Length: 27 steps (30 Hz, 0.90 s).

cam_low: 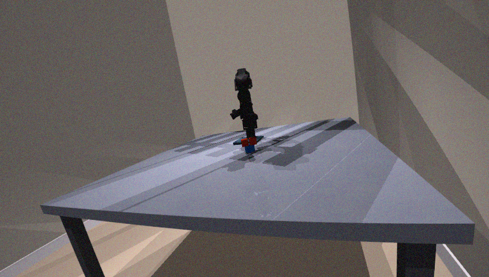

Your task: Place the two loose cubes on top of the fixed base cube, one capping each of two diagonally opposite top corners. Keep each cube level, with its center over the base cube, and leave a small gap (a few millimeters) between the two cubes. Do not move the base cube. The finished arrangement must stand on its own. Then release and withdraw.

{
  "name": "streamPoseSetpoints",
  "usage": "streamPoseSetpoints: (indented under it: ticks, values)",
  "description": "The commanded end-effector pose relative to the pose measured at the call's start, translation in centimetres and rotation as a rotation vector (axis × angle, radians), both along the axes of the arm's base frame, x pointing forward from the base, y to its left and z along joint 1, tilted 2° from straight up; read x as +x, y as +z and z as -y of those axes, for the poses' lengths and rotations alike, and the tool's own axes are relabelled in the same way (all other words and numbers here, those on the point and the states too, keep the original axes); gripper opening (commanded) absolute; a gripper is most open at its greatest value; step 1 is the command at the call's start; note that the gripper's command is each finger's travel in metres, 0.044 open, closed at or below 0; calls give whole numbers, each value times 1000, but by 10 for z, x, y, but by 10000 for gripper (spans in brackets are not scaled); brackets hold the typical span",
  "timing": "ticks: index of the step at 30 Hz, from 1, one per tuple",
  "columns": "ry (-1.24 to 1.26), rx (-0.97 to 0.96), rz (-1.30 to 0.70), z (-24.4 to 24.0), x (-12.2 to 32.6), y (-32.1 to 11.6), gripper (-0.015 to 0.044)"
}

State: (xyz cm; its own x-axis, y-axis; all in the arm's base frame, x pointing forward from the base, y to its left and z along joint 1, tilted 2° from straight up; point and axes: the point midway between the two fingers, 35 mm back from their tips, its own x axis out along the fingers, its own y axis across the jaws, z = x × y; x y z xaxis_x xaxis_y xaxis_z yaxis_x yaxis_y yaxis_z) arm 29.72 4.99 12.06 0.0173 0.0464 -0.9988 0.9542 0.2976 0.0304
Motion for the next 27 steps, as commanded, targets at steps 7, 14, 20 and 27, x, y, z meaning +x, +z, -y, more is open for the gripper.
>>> streamPoseSetpoints:
  ticks: [7,14,20,27]
  values:
    - [4,2,11,0,1,15,205]
    - [4,2,11,1,1,24,205]
    - [4,2,11,1,1,32,205]
    - [2,1,9,1,0,34,258]
